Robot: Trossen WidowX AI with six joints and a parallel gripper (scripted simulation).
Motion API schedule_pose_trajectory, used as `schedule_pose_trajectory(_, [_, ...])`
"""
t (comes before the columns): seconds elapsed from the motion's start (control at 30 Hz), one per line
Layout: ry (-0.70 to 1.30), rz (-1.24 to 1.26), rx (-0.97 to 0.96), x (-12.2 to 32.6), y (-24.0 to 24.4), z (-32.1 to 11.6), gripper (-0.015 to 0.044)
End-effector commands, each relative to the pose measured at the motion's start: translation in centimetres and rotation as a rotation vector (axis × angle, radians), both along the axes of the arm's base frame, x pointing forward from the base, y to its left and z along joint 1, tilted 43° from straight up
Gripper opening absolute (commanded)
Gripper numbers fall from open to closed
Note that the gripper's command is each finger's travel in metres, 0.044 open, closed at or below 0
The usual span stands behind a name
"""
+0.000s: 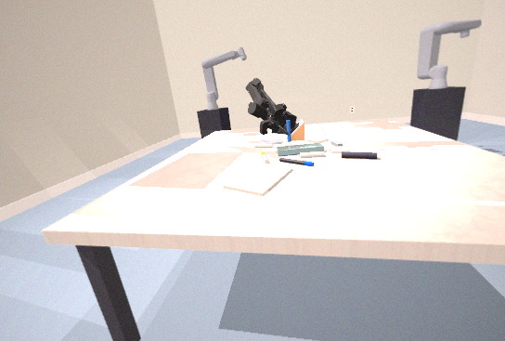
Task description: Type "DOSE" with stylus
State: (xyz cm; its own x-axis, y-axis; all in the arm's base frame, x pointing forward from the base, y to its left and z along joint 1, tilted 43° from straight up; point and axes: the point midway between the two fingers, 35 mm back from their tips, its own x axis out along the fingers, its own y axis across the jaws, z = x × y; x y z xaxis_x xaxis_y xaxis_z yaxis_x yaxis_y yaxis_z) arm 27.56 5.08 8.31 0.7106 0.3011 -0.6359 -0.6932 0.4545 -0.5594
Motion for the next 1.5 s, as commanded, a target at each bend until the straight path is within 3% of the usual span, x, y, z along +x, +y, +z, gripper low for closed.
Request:
schedule_pose_trajectory(0.0, [-0.005, 0.002, -0.002, 0.2, -0.1, 0.3, 0.0081])
schedule_pose_trajectory(1.47, [-0.005, 0.002, -0.004, 0.5, -1.5, -1.2, 0.0081])
